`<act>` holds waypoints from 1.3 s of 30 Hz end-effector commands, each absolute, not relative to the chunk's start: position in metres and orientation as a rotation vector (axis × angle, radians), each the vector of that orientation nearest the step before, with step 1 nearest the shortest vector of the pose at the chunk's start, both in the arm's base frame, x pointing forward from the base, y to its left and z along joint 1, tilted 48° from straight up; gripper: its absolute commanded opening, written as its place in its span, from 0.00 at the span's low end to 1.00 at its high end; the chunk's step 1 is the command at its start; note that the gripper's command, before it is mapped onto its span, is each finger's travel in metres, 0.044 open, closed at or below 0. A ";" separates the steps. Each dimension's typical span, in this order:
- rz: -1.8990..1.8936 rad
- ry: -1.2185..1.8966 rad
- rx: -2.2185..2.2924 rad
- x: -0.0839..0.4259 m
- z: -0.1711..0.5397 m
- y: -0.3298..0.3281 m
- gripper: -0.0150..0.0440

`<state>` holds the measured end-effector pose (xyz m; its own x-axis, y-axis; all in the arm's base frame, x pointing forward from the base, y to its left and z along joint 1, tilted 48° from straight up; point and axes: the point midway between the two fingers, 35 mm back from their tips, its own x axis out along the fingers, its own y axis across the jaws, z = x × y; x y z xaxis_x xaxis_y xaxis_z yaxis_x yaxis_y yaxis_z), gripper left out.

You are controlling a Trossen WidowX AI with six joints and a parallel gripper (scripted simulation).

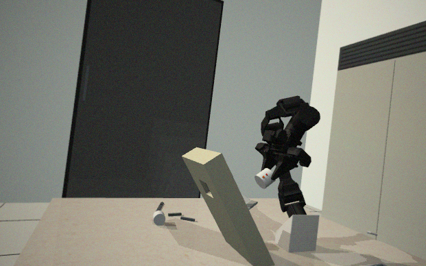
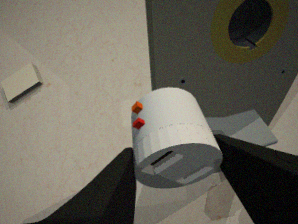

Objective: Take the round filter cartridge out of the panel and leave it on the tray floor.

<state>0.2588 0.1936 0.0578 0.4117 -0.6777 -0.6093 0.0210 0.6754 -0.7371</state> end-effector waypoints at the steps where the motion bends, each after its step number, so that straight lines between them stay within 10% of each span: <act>1: -0.472 1.084 -0.735 0.256 0.058 0.195 0.25; 39: 0.732 1.455 -1.223 0.085 -0.078 0.302 0.25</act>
<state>0.1032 0.3036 -0.0672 0.0999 -0.3119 -0.9448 -0.9213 0.3297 -0.2062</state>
